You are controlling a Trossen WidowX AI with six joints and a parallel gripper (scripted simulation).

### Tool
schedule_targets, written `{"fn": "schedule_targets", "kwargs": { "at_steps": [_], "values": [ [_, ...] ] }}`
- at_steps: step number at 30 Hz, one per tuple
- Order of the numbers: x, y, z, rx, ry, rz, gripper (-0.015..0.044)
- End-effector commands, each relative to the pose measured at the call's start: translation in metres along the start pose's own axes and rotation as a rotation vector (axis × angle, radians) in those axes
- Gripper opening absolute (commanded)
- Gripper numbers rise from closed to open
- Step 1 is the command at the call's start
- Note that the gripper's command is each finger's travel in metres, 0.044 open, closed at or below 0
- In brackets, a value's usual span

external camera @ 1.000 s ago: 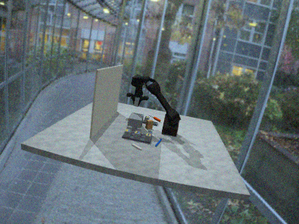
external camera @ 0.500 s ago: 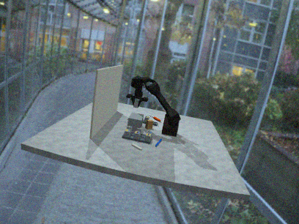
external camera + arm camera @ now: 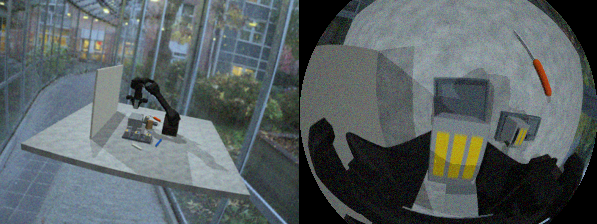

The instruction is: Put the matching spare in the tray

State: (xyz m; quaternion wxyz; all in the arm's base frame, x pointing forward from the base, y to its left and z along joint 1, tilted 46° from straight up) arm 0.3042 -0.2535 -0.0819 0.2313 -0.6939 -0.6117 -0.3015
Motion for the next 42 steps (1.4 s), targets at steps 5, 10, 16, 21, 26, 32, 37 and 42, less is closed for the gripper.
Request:
{"fn": "schedule_targets", "kwargs": {
  "at_steps": [5,10,16,21,26,32,37,42],
  "values": [
    [0.000,0.000,0.006,-0.004,0.001,0.005,0.0000],
    [0.000,0.000,0.010,-0.004,0.001,0.005,0.0000],
    [0.000,0.000,0.014,-0.004,0.001,0.004,0.0000],
    [0.000,0.000,0.018,-0.004,0.001,0.004,0.0000],
    [0.000,0.000,0.022,-0.004,0.001,0.004,0.0000],
    [0.000,0.000,0.026,-0.004,0.002,0.004,0.0000],
    [0.000,0.000,0.030,-0.004,0.002,0.004,0.0000],
    [0.001,0.000,0.034,-0.004,0.002,0.004,0.0000]
  ]
}}
Point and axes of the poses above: the point midway between the two fingers, 35 mm back from their tips, its own z axis out along the fingers, its own y axis across the jaws, x = y × z, the point moved 3 cm from there along -z, back along the fingers, and after that the axes turned 6 degrees about -z, right-handed, at the moved point
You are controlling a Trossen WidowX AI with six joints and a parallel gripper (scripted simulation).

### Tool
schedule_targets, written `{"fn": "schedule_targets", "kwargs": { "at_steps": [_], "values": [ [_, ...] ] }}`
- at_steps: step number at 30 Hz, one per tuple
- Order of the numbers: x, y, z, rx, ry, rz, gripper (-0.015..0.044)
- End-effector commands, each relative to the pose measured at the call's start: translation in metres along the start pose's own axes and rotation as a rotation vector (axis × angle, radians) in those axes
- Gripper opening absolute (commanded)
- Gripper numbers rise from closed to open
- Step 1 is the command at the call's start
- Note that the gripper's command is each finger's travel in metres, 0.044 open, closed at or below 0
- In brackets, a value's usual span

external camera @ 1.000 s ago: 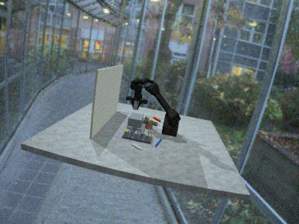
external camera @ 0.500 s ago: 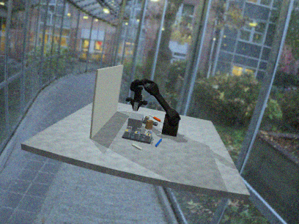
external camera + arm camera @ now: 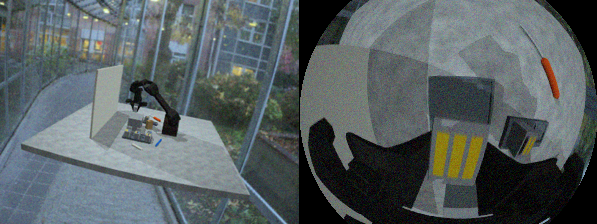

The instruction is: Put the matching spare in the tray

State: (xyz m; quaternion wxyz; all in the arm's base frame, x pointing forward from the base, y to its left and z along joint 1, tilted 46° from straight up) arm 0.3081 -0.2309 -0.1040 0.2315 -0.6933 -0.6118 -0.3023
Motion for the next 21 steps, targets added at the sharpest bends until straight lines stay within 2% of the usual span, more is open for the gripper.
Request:
{"fn": "schedule_targets", "kwargs": {
  "at_steps": [1,21],
  "values": [
    [0.000,0.000,0.003,-0.004,0.001,0.005,0.0000],
    [0.001,-0.001,0.018,-0.004,0.002,0.004,0.0000]
  ]
}}
Point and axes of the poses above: the point midway between the two fingers, 35 mm back from their tips, its own z axis out along the fingers, its own y axis across the jaws, x = y × z, the point moved 3 cm from there along -z, back along the fingers, and after that the axes turned 6 degrees about -z, right-handed, at the moved point
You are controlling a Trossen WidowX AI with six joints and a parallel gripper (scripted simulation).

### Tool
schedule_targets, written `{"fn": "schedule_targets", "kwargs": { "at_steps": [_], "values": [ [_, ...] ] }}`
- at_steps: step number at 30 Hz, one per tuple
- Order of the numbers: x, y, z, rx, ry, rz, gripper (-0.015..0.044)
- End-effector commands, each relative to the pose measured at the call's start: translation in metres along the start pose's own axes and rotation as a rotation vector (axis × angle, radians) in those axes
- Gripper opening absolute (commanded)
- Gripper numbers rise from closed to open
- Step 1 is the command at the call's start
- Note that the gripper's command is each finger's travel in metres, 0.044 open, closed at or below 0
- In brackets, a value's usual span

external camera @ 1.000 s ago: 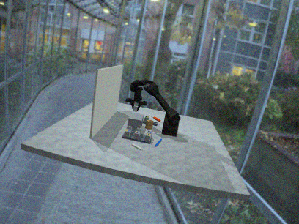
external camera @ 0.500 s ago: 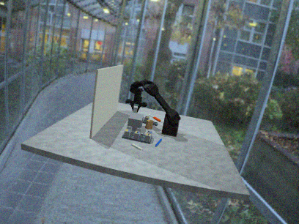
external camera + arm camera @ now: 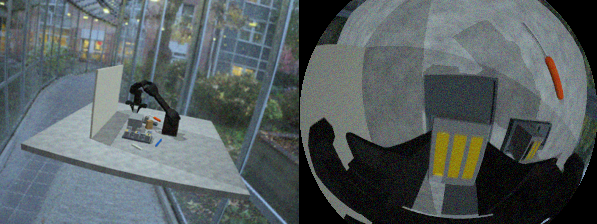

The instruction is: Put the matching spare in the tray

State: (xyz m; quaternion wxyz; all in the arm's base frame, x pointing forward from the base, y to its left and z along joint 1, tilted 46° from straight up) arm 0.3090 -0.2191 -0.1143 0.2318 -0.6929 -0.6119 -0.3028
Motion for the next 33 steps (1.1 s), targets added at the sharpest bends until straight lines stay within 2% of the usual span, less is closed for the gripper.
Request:
{"fn": "schedule_targets", "kwargs": {
  "at_steps": [1,33],
  "values": [
    [0.000,0.000,0.003,-0.004,0.001,0.005,0.0000],
    [0.003,-0.004,0.026,-0.004,0.004,0.003,0.0000]
  ]
}}
Point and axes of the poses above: the point midway between the two fingers, 35 mm back from their tips, its own z axis out along the fingers, its own y axis across the jaws, x = y × z, the point moved 3 cm from there along -z, back along the fingers, and after that the axes turned 6 degrees about -z, right-handed, at the moved point
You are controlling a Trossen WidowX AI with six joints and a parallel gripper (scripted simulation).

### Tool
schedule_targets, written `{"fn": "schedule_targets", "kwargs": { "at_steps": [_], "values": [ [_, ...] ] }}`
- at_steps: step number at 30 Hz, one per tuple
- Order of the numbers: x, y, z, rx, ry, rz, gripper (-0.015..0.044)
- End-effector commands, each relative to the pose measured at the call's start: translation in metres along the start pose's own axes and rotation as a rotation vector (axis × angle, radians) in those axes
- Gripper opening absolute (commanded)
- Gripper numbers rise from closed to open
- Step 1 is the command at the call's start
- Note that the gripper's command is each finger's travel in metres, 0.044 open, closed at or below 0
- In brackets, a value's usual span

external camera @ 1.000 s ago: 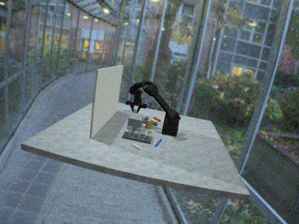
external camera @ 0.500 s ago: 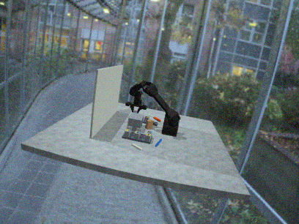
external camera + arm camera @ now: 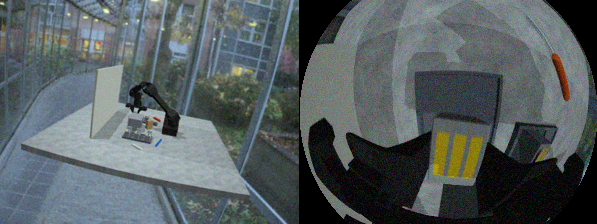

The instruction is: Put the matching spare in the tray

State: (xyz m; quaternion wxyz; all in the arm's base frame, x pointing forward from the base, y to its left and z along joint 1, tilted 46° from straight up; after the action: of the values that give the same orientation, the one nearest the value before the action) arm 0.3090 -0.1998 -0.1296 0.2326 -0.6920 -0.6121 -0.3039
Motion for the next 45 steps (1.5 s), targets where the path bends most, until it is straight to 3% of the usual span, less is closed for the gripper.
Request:
{"fn": "schedule_targets", "kwargs": {
  "at_steps": [1,9,26,28,35,45],
  "values": [
    [0.000,0.000,0.003,-0.004,0.001,0.005,0.0000],
    [0.001,-0.002,0.008,-0.004,0.002,0.004,0.0000],
    [0.001,-0.001,0.006,0.000,0.001,0.000,0.0440],
    [0.000,0.000,-0.003,0.000,0.000,0.000,0.0440],
    [0.000,-0.002,-0.098,-0.002,-0.002,0.006,0.0440],
    [-0.003,-0.002,-0.098,-0.021,-0.011,0.014,0.0440]
  ]
}}
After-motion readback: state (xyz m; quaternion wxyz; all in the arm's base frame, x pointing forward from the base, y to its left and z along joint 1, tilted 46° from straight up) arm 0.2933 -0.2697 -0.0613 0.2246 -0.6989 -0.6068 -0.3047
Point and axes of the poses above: the point midway between the two fingers, 35 mm back from their tips, its own z axis out along the fingers, its own y axis across the jaws, x = y × z, the point moved 3 cm from there along -z, back along the fingers, and after that the axes turned 6 degrees about -z, right-handed, at the moved point
